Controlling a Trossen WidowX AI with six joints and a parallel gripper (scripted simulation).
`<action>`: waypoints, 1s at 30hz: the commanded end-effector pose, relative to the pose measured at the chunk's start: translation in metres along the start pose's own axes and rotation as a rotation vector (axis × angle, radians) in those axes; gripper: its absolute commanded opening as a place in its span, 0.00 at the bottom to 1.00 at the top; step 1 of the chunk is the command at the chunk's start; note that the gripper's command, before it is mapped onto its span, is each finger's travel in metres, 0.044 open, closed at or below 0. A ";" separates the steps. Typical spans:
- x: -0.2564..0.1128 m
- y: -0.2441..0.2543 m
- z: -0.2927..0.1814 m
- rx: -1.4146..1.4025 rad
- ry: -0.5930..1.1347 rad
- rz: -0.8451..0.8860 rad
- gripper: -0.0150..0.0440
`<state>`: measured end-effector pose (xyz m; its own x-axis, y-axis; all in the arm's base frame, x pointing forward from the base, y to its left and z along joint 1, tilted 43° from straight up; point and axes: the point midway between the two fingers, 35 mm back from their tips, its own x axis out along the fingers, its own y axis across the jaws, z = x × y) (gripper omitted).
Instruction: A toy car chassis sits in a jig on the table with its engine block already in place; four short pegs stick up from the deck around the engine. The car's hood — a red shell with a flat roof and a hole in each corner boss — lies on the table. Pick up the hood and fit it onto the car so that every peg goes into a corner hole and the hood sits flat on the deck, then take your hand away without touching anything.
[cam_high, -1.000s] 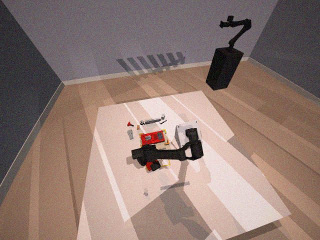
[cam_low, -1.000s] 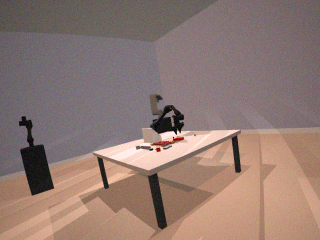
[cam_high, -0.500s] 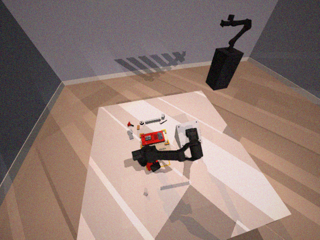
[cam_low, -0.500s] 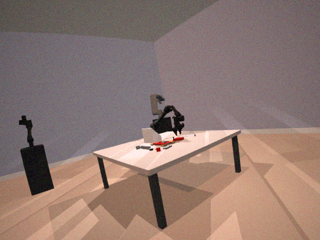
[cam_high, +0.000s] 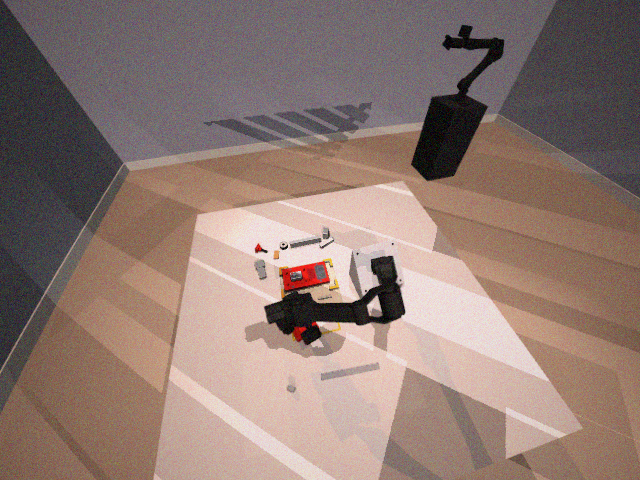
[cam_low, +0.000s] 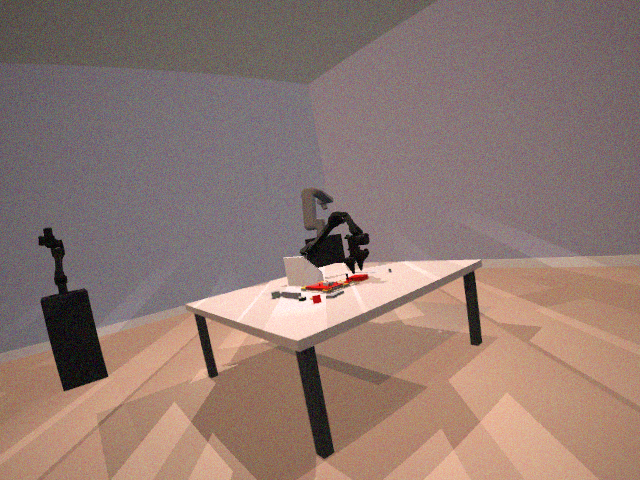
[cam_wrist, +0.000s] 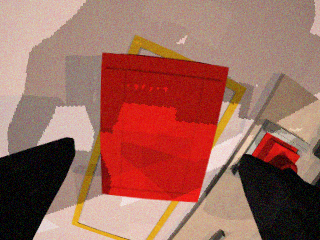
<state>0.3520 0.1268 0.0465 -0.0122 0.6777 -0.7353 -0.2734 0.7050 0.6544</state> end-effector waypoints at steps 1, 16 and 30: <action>0.004 0.000 -0.001 0.007 0.001 0.005 1.00; 0.016 0.001 -0.001 0.007 0.001 0.006 1.00; 0.022 0.001 -0.001 0.007 0.001 0.006 1.00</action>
<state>0.3505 0.1410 0.0319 -0.0138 0.6794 -0.7336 -0.2705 0.7038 0.6569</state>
